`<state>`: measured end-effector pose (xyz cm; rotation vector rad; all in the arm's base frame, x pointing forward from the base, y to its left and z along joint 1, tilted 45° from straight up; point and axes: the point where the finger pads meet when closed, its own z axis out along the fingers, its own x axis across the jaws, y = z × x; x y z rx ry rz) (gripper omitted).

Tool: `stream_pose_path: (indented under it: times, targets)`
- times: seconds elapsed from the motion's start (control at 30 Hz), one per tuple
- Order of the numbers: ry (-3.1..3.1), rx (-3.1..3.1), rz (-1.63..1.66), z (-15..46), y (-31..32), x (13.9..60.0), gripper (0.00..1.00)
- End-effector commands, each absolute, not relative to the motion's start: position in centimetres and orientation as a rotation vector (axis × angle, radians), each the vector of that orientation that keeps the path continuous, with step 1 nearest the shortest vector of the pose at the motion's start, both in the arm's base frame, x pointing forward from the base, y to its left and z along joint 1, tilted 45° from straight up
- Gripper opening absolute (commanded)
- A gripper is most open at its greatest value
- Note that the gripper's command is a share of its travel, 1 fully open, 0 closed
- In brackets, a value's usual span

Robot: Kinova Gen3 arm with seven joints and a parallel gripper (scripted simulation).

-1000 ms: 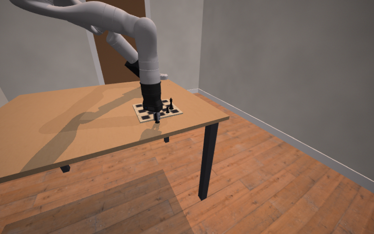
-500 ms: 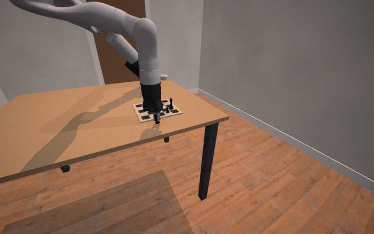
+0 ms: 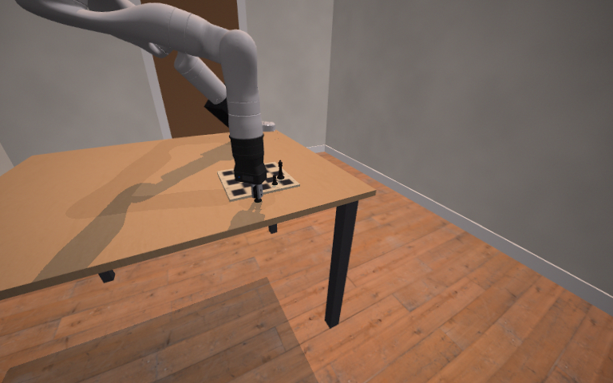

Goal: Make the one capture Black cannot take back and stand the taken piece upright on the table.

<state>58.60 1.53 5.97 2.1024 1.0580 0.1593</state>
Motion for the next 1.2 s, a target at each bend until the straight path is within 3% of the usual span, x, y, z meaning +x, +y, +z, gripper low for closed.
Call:
stream_pose_path:
  times: [0.0, 0.5, 0.53, 0.6, 0.63, 0.7, 0.73, 0.87, 0.9, 0.97, 1.0, 1.17]
  targets:
    - [1.059, 2.102, 0.162, 6.05, 1.64, 58.63, 0.00]
    - [1.059, 2.102, 0.162, 6.05, 1.64, 58.63, 0.00]
    - [1.059, 2.102, 0.162, 6.05, 1.64, 58.63, 0.15]
    - [1.059, 2.102, 0.162, 6.05, 1.64, 58.63, 0.15]
    - [1.059, 2.102, 0.162, 6.05, 1.64, 58.63, 0.29]
    - [1.059, 2.102, 0.162, 6.05, 1.64, 58.63, 0.29]
    - [1.059, 2.102, 0.162, 6.05, 1.64, 58.63, 0.44]
    - [1.059, 2.102, 0.162, 6.05, 1.64, 58.63, 0.44]
    - [1.059, 2.102, 0.162, 6.05, 1.64, 58.63, 0.58]
    - [1.059, 2.102, 0.162, 6.05, 1.64, 58.63, 0.58]
    - [1.059, 2.102, 0.162, 6.05, 1.64, 58.63, 0.73]
    - [1.059, 2.102, 0.162, 6.05, 1.64, 58.63, 0.73]
